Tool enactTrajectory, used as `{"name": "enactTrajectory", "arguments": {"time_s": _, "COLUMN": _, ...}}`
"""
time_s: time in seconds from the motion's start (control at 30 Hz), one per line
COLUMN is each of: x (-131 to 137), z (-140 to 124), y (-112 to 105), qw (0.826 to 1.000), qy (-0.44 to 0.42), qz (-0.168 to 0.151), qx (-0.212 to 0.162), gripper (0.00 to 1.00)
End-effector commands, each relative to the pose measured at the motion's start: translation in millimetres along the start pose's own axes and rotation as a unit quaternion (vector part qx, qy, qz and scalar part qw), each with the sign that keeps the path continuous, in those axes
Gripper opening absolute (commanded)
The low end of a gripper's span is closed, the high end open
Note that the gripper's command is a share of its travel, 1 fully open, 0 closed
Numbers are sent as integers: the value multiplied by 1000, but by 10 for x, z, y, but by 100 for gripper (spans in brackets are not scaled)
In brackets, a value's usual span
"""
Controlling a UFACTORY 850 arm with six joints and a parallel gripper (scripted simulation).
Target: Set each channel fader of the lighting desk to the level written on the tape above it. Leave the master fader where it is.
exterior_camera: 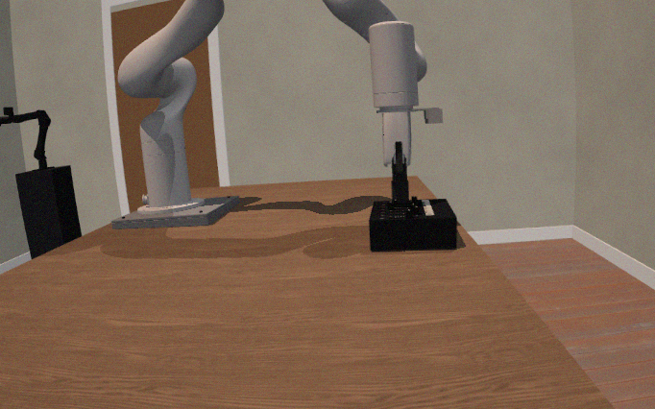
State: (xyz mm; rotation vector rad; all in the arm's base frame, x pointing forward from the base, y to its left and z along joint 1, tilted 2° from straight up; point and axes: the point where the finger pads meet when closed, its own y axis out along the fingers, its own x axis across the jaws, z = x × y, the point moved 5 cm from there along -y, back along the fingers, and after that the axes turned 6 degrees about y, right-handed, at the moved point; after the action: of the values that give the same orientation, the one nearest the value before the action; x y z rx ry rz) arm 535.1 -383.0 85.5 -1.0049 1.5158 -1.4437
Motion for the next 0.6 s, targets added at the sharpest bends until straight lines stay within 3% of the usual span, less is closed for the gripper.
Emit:
{"name": "enactTrajectory", "arguments": {"time_s": 0.0, "x": 2, "z": 9, "y": -33, "qw": 1000, "qy": 0, "qz": 0, "qx": 1, "gripper": 0}}
{"name": "enactTrajectory", "arguments": {"time_s": 0.57, "x": 2, "z": 8, "y": -393, "qw": 1000, "qy": 0, "qz": 0, "qx": 1, "gripper": 0}}
